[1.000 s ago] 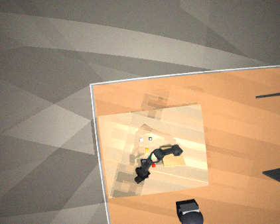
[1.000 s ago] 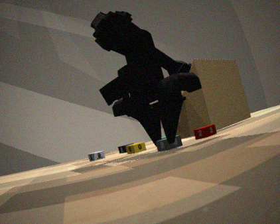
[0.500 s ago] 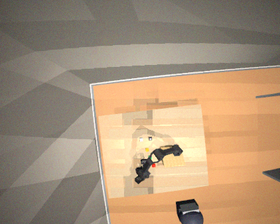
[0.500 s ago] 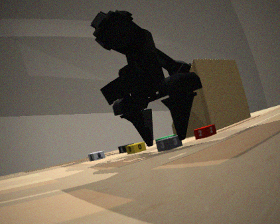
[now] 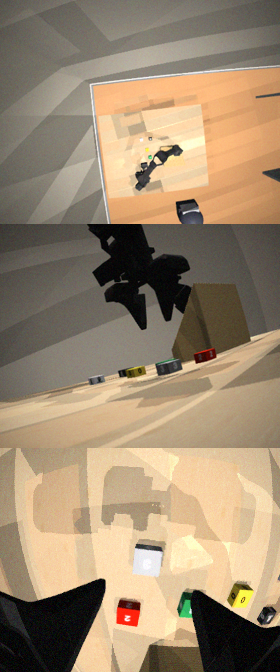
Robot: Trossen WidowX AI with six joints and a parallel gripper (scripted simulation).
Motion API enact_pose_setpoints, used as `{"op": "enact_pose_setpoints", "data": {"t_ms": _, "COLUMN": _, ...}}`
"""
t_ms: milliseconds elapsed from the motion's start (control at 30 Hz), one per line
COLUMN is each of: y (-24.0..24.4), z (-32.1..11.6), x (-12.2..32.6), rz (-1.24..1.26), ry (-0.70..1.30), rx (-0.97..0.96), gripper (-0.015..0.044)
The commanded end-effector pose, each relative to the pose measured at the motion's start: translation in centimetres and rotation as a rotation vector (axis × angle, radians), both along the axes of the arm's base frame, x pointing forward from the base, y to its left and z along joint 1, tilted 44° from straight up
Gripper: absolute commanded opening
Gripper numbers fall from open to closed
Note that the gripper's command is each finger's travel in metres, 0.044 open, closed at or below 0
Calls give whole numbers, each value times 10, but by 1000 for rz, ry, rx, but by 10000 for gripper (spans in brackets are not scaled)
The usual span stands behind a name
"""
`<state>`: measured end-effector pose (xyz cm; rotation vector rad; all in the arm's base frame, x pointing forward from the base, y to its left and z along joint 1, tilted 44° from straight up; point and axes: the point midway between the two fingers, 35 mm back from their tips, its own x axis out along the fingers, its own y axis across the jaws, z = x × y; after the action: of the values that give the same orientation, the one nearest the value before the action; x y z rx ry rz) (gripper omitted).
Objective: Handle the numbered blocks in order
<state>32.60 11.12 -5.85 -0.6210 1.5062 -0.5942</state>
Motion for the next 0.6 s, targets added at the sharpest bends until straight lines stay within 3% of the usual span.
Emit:
{"op": "enact_pose_setpoints", "data": {"t_ms": 0, "y": 26, "z": 28, "x": 2, "rz": 5, "ry": -25, "rx": 21, "gripper": 164}}
{"op": "enact_pose_setpoints", "data": {"t_ms": 67, "y": 26, "z": 28, "x": 2, "rz": 5, "ry": -25, "rx": 21, "gripper": 120}}
{"op": "enact_pose_setpoints", "data": {"t_ms": 433, "y": 25, "z": 30, "x": 2, "rz": 5, "ry": -24, "rx": 22, "gripper": 120}}
{"op": "enact_pose_setpoints", "data": {"t_ms": 567, "y": -9, "z": 72, "x": 4, "rz": 9, "ry": -22, "rx": 31, "gripper": 120}}
